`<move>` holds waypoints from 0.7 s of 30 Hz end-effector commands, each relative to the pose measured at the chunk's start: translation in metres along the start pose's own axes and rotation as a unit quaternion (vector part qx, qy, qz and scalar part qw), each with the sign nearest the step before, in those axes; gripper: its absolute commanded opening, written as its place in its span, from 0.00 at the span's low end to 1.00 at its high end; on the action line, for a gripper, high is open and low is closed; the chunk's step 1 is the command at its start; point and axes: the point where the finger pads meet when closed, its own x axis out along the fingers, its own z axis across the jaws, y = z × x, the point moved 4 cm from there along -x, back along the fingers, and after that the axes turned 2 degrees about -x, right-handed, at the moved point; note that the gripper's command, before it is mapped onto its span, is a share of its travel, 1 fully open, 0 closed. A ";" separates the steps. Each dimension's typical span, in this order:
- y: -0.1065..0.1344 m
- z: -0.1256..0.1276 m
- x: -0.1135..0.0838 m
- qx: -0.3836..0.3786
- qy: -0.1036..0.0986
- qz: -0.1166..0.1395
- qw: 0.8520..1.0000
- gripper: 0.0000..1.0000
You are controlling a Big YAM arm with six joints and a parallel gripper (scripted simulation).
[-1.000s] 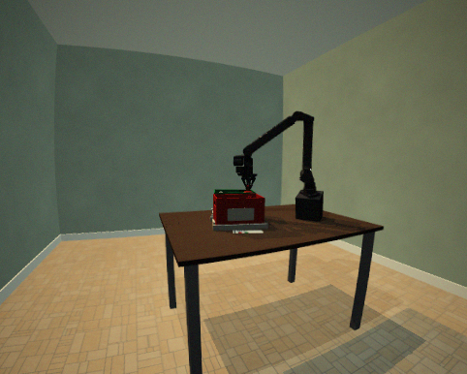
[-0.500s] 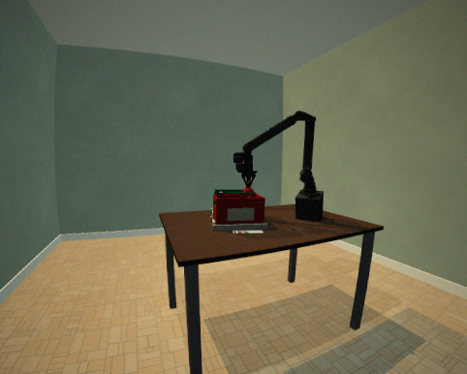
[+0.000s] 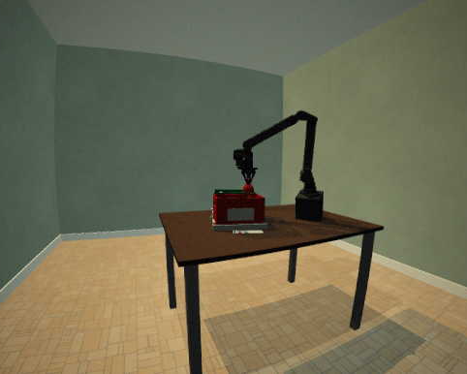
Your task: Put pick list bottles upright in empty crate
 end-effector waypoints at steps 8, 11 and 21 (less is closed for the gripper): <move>-0.008 -0.015 -0.065 -0.006 0.039 -0.020 0.999 0.00; -0.008 -0.015 -0.066 -0.006 0.040 -0.020 0.999 0.00; -0.008 -0.014 -0.084 -0.007 0.040 -0.020 0.999 0.00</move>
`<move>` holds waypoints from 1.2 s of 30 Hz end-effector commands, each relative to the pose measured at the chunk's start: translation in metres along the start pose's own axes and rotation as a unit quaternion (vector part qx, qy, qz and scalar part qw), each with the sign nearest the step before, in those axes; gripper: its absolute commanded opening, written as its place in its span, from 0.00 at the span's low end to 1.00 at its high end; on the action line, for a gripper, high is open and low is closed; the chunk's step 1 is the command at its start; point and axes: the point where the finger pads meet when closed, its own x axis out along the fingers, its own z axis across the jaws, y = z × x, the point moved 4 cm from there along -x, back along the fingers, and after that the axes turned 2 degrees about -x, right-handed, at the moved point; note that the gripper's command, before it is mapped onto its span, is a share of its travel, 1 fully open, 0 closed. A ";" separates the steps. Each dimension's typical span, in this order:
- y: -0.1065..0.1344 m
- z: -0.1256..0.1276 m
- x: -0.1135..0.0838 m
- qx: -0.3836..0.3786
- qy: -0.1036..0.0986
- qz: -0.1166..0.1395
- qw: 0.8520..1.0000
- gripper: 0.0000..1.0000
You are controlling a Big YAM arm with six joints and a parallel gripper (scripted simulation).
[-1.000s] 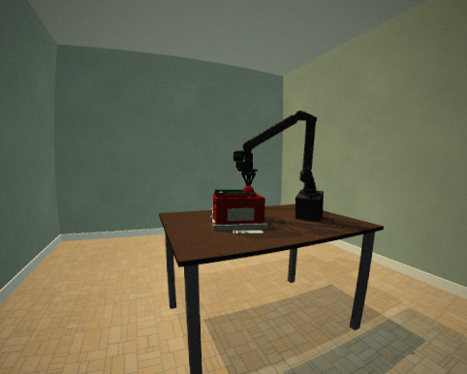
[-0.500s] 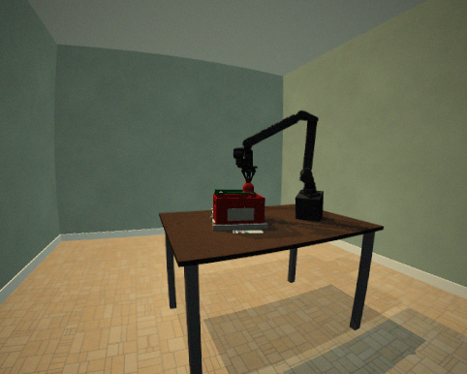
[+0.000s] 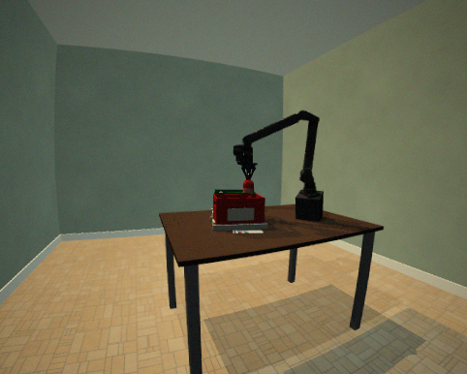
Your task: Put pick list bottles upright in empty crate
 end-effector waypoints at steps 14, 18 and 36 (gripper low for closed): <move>-0.007 -0.012 -0.074 -0.007 0.042 -0.020 0.999 0.00; -0.007 -0.012 -0.081 -0.007 0.042 -0.020 0.999 0.00; -0.007 -0.016 -0.091 -0.007 0.043 -0.019 0.999 0.00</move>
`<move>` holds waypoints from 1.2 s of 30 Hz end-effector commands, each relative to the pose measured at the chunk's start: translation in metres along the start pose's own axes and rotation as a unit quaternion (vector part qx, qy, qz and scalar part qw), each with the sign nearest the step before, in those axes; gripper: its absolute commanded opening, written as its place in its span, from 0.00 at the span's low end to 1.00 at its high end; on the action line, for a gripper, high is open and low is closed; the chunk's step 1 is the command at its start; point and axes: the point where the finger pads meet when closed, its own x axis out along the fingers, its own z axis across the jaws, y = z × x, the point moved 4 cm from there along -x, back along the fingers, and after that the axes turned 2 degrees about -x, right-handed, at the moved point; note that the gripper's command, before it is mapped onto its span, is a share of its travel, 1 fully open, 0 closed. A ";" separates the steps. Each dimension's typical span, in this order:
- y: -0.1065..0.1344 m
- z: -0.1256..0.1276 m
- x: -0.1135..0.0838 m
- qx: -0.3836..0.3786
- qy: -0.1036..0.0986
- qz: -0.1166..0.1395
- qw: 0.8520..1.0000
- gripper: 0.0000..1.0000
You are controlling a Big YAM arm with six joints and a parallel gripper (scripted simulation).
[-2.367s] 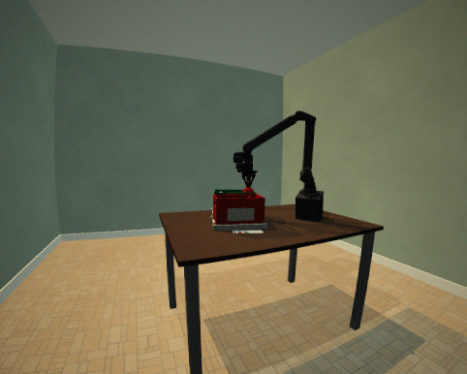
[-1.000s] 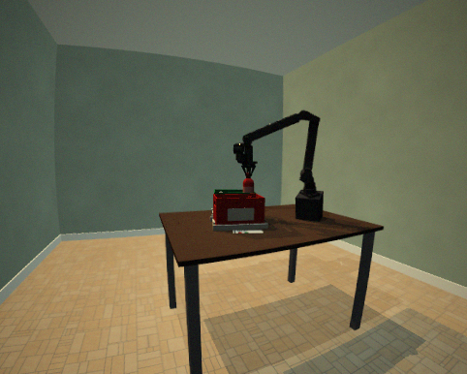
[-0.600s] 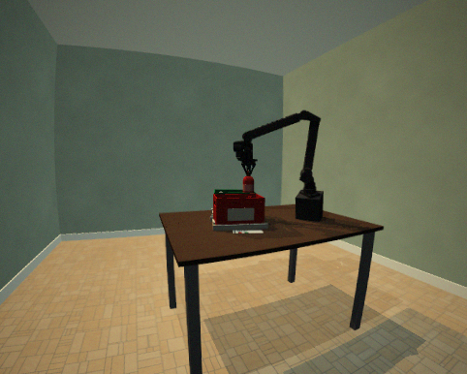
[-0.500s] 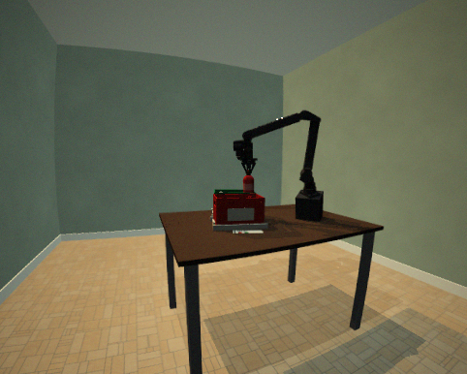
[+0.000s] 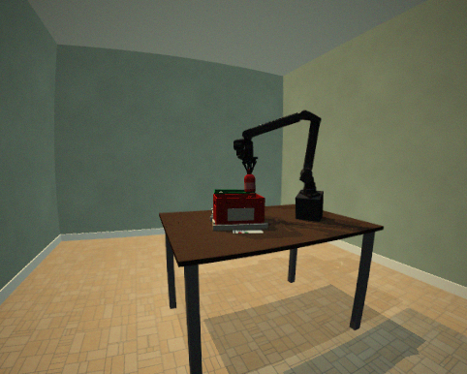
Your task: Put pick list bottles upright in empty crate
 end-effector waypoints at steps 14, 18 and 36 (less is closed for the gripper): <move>-0.007 -0.028 -0.048 -0.004 0.046 -0.018 0.999 0.00; -0.008 -0.027 -0.052 -0.005 0.050 -0.019 0.999 0.00; -0.008 -0.030 -0.053 -0.005 0.049 -0.019 0.999 0.00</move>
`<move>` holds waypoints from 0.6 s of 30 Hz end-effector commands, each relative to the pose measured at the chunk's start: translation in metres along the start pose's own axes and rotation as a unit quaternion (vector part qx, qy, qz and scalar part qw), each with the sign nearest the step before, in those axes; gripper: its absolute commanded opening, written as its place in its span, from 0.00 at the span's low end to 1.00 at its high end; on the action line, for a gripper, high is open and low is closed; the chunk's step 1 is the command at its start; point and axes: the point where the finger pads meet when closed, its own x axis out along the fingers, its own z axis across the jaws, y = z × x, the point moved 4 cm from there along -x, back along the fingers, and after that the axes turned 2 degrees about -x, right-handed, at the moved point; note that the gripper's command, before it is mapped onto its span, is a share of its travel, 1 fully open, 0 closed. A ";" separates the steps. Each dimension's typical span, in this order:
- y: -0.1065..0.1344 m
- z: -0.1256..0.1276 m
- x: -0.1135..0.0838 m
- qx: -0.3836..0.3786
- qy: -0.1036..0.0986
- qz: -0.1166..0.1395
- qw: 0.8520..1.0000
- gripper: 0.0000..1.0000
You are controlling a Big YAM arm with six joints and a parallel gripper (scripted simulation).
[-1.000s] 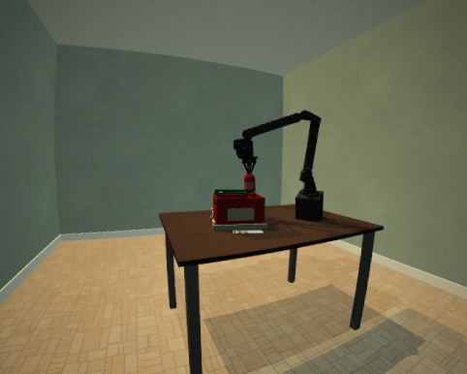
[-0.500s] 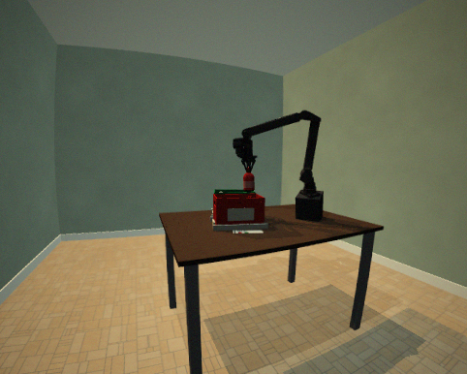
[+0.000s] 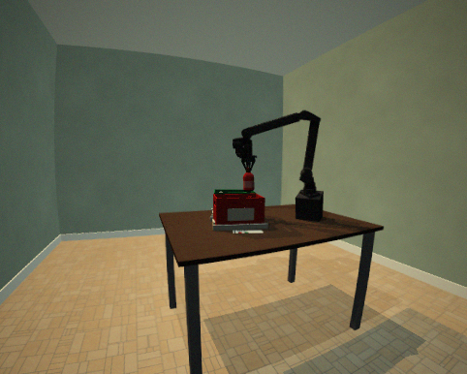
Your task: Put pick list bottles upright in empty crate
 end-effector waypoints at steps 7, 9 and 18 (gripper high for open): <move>-0.007 -0.024 -0.043 -0.003 0.044 -0.017 0.999 0.00; -0.007 -0.024 -0.044 -0.004 0.045 -0.018 0.999 0.00; -0.025 -0.017 -0.041 -0.006 0.042 -0.018 0.999 0.00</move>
